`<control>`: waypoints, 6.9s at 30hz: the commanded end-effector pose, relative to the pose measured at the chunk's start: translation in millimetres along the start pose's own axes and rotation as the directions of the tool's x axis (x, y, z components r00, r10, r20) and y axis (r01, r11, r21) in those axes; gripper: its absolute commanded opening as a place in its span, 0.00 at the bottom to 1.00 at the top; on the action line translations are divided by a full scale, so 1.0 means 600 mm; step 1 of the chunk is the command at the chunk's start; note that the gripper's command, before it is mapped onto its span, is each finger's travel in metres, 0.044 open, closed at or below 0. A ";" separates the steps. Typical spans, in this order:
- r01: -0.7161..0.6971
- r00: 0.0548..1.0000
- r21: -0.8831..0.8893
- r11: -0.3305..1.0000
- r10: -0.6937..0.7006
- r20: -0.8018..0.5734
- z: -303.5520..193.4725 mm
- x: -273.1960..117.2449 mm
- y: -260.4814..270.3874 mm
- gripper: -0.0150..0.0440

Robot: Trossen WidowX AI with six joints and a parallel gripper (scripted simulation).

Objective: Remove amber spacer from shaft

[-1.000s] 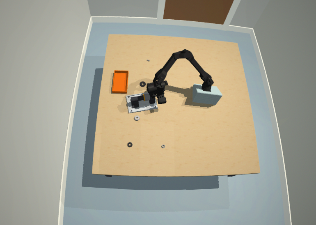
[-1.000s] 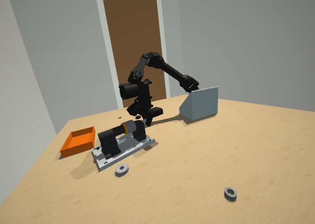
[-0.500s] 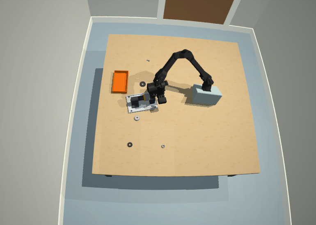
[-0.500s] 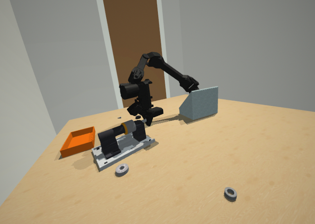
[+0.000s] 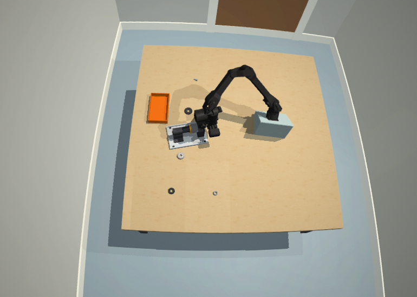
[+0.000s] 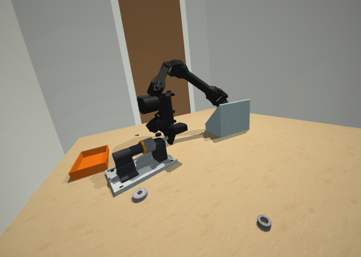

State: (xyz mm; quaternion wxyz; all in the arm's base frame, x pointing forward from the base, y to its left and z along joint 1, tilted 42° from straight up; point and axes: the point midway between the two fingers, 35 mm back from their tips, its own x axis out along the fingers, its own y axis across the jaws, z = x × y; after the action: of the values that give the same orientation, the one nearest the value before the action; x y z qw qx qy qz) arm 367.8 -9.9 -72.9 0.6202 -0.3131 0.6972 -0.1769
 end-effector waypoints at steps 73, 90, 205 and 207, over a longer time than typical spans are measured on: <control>0.000 1.000 0.002 1.000 0.000 -0.002 -0.015 0.000 0.000 0.25; 0.001 1.000 -0.001 1.000 -0.001 0.000 -0.016 0.000 0.000 0.25; 0.000 1.000 0.003 1.000 0.000 -0.001 0.010 0.000 0.000 0.25; 0.000 1.000 0.003 1.000 0.000 -0.001 0.010 0.000 0.000 0.25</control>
State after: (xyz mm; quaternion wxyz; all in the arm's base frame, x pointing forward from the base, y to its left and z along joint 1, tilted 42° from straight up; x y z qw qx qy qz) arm 373.9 -9.0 -73.9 0.6202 -0.3114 0.6974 -0.1788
